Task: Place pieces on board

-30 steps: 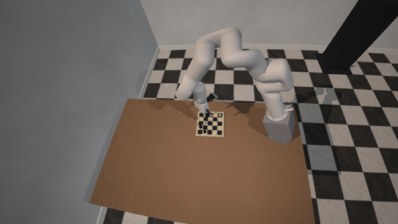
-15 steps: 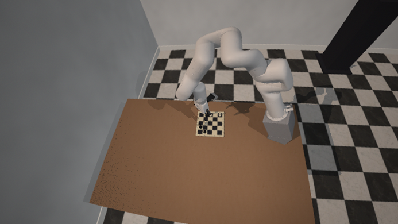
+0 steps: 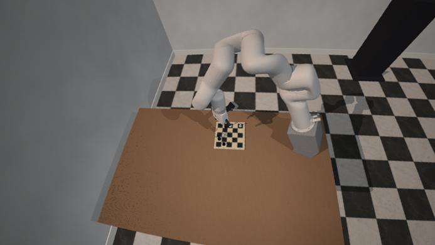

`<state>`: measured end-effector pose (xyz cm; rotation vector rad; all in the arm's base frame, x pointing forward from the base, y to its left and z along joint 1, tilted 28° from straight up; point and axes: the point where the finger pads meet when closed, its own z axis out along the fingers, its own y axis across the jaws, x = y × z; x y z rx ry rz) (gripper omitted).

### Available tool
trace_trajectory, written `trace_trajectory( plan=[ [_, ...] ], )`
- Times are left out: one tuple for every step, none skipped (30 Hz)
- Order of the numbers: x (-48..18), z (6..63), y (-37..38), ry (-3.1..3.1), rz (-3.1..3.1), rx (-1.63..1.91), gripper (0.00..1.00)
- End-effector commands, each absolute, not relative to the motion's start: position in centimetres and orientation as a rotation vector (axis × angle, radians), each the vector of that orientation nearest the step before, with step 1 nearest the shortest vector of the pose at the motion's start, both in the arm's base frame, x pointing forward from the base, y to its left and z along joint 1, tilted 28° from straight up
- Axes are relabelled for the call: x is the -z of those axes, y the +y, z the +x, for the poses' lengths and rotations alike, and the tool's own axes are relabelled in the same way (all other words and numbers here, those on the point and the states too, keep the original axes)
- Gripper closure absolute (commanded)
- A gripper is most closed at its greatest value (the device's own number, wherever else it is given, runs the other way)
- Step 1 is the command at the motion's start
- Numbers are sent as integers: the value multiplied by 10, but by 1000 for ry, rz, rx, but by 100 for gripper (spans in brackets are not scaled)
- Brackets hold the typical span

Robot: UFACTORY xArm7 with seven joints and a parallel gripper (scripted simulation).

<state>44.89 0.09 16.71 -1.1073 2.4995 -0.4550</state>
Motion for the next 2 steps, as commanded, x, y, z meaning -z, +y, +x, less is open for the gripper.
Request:
trace_trajectory(
  plan=[
    [-168,449,1,2498,-1107,455,0],
    [-168,449,1,2498,-1107,455,0]
  ],
)
